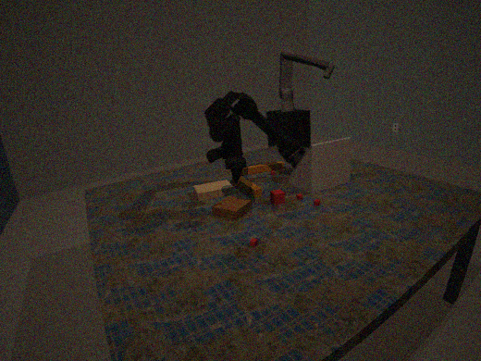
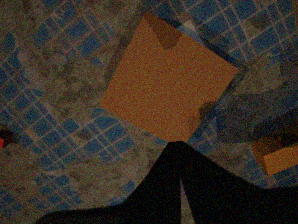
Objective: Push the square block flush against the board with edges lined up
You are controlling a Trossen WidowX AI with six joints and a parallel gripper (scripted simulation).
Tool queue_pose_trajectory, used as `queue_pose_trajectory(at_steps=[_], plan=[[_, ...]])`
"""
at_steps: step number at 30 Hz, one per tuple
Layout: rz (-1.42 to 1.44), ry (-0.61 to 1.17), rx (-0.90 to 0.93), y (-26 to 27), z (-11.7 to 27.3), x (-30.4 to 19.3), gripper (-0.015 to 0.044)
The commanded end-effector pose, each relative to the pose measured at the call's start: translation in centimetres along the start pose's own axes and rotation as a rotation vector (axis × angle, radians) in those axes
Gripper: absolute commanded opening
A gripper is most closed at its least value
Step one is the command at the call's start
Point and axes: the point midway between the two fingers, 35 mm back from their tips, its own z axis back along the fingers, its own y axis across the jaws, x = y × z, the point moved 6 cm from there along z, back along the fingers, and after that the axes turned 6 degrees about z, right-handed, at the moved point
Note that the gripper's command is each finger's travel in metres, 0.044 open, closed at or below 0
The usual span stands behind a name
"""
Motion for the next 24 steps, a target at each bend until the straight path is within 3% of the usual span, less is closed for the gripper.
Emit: queue_pose_trajectory(at_steps=[1, 24], plan=[[0.149, -0.004, 0.000, -2.1, -0.7, 1.1, 0.0000], [0.842, 0.008, -0.030, -10.9, -4.1, 3.2, 0.0000]])
